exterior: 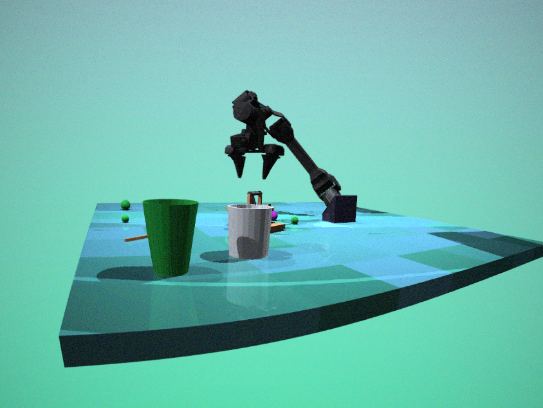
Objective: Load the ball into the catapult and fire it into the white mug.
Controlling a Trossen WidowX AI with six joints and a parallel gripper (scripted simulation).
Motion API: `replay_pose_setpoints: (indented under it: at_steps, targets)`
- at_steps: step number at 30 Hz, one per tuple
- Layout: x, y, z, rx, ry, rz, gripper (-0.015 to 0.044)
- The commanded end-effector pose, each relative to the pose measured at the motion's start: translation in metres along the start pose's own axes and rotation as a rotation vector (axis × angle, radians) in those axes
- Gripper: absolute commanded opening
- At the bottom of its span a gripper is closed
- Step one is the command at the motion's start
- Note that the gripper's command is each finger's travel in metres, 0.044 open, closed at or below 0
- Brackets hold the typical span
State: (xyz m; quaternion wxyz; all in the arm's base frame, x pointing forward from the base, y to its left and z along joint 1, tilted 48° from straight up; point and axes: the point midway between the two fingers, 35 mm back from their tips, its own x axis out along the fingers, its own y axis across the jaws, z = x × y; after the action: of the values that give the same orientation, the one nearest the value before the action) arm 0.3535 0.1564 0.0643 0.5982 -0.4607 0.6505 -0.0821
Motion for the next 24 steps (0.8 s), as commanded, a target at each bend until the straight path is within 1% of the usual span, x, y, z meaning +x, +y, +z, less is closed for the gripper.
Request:
replay_pose_setpoints:
  at_steps: [1, 24]
  targets:
    - [0.002, 0.007, 0.000, -0.133, 0.006, 0.003, 0.0440]
    - [0.009, 0.034, -0.001, -0.930, 0.034, 0.019, 0.0440]
